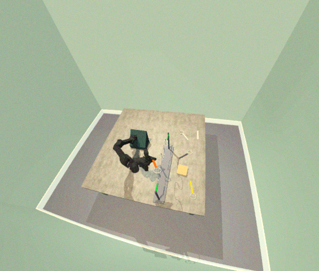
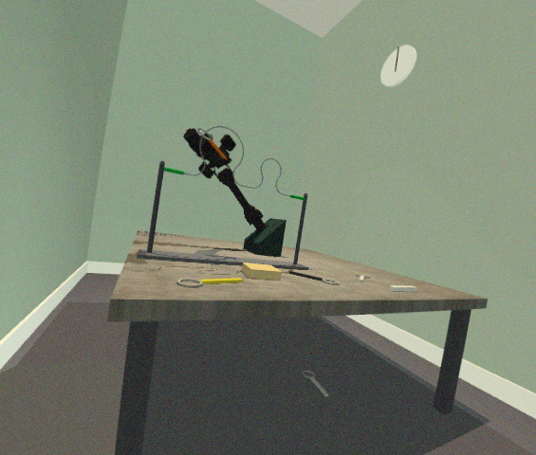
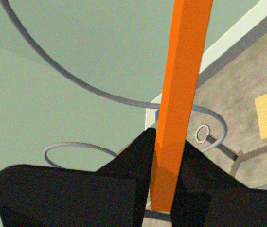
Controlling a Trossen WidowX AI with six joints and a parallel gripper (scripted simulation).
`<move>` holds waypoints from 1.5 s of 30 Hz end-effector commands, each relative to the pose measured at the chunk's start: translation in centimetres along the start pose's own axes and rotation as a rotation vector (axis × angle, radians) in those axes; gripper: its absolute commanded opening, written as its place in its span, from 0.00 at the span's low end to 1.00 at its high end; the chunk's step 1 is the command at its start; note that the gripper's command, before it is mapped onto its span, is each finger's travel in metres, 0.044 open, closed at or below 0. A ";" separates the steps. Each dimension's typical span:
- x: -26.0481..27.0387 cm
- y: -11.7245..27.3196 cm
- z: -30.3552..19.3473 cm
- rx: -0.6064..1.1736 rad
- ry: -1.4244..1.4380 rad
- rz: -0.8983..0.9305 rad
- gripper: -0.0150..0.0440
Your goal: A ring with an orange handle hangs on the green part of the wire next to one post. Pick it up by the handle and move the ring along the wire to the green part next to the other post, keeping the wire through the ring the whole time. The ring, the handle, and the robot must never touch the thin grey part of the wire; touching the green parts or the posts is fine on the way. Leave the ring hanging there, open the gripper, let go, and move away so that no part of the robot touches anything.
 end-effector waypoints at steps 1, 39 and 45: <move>0.0 0.1 0.0 0.001 0.043 -0.026 0.00; -0.8 0.0 -0.1 0.025 0.452 -0.284 0.00; -0.9 0.0 -0.1 0.027 0.516 -0.324 0.00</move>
Point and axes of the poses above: the point midway between the two fingers, 35 mm back from their tips, its own y axis back along the fingers, its own x axis across the jaws, z = x × y, the point moved 4 cm from there along y, back along the fingers, and after that the axes turned 10 degrees about y, right-handed, at the moved point
